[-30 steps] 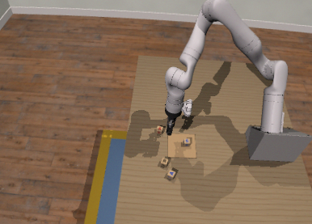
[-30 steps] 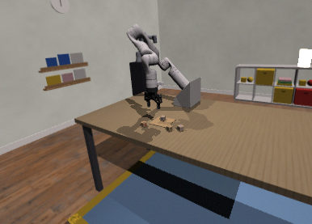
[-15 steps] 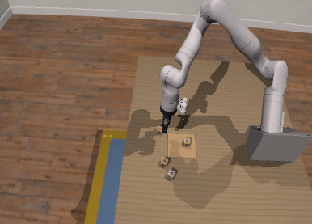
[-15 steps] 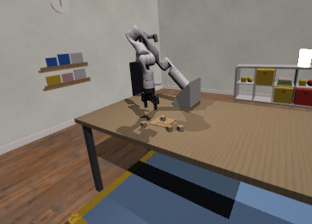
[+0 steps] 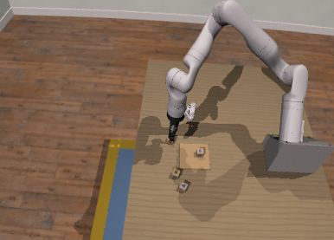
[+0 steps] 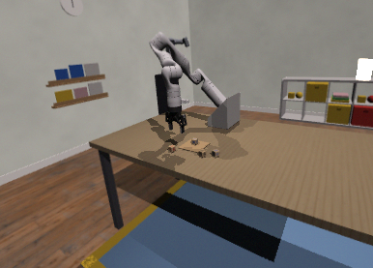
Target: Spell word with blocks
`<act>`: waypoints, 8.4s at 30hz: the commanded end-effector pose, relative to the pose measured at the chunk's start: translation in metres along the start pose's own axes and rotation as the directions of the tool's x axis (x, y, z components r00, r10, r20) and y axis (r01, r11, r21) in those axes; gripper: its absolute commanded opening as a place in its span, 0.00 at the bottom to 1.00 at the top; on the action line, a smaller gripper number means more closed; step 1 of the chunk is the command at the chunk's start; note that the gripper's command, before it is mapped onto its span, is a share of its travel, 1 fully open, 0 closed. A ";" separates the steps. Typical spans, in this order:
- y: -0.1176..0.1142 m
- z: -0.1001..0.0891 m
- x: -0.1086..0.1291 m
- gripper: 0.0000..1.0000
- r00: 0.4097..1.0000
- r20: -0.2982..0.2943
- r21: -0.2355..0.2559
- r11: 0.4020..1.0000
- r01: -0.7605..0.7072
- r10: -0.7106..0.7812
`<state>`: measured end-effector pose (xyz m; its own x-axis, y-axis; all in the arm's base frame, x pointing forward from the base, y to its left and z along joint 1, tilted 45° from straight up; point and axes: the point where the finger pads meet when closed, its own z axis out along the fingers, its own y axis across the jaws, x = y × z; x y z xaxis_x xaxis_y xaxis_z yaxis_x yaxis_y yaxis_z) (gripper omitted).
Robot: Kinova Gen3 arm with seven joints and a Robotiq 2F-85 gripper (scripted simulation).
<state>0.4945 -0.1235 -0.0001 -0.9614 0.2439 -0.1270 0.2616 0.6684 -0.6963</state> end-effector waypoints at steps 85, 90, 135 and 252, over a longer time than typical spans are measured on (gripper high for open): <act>-0.032 0.005 -0.070 1.00 1.000 -0.012 0.005 1.000 -0.003 0.003; -0.032 0.005 -0.070 1.00 1.000 -0.012 0.005 1.000 -0.003 0.003; 0.012 -0.032 0.110 1.00 0.980 -0.014 -0.004 0.981 0.196 -0.196; 0.009 0.013 0.133 0.67 0.239 0.004 0.014 0.239 -0.971 0.971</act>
<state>0.3676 -0.0953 -0.0318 0.0201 0.7041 -0.7098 0.9946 -0.0863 -0.0575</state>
